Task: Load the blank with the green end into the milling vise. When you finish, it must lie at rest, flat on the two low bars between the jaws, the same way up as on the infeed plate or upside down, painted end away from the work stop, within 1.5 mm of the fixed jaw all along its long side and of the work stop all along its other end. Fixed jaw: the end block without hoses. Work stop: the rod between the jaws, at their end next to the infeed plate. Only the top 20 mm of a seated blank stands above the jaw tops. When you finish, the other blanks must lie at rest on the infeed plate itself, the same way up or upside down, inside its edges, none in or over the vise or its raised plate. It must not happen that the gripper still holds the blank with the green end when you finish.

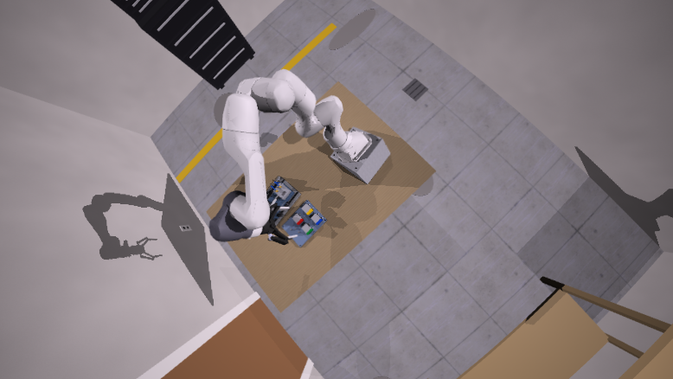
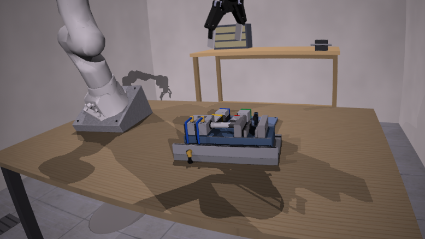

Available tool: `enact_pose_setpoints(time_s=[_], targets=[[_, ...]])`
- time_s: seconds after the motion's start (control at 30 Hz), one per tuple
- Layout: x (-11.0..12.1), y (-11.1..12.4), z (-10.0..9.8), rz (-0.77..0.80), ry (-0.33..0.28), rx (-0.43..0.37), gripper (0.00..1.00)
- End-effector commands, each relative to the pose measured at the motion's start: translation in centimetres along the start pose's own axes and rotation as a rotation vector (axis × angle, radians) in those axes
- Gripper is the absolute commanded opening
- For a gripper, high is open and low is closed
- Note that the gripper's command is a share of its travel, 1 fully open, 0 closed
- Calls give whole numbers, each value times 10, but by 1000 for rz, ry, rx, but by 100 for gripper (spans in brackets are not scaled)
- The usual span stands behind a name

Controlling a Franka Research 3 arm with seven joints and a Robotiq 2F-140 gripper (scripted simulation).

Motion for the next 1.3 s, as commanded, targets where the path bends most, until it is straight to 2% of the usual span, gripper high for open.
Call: enact_pose_setpoints(time_s=[0.0,0.2,0.33,0.77,0.9,1.27], targets=[[-2,1,0,-86,-10,6,100],[-1,1,0,-81,-12,2,100],[2,0,0,-262,-48,-2,100],[3,0,0,-258,-51,-7,100],[5,-2,0,-439,-86,-11,100],[5,-2,0,-439,-86,-11,100]])
Point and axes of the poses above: the point where the finger pads meet when closed, its own z axis out along the fingers, its own x axis across the jaws, y = z × x, the point moved 9 cm from there along -z, back along the fingers, and after that the axes turned 6 degrees about -z, right-handed, at the moved point
